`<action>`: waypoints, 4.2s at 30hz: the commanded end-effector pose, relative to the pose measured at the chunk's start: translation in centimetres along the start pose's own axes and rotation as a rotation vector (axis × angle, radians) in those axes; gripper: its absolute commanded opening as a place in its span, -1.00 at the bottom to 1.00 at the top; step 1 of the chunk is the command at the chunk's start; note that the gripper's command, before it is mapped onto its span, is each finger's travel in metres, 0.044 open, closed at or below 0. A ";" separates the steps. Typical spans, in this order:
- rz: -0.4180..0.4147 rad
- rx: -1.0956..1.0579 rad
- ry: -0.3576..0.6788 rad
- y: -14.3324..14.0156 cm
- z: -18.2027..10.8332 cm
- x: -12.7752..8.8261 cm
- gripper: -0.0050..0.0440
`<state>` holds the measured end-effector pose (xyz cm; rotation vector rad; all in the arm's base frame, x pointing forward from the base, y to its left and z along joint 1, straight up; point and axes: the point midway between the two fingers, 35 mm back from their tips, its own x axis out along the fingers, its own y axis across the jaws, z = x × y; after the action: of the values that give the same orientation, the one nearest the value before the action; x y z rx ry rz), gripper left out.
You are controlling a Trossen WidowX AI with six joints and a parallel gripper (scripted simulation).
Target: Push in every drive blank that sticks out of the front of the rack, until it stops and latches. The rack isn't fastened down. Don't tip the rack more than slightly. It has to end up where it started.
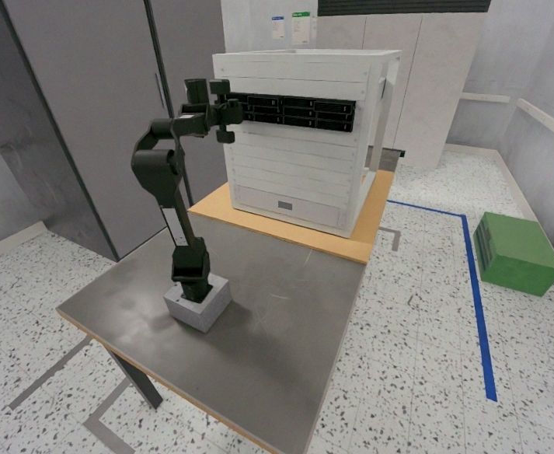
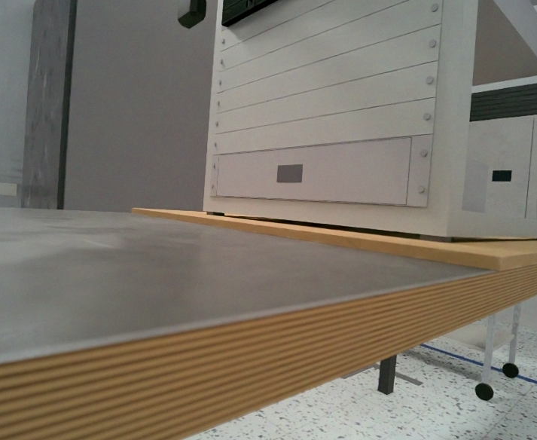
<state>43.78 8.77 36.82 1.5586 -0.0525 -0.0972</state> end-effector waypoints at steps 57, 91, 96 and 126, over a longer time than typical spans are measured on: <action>0.026 0.014 -0.001 1.3 0.1 0.3 -1.00; 0.026 0.014 -0.001 1.3 0.1 0.6 -1.00; 0.026 0.014 -0.001 1.3 0.1 0.8 -1.00; 0.026 0.014 -0.001 1.3 0.1 1.1 -1.00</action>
<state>44.75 8.67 36.95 1.5601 -0.0542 -0.0950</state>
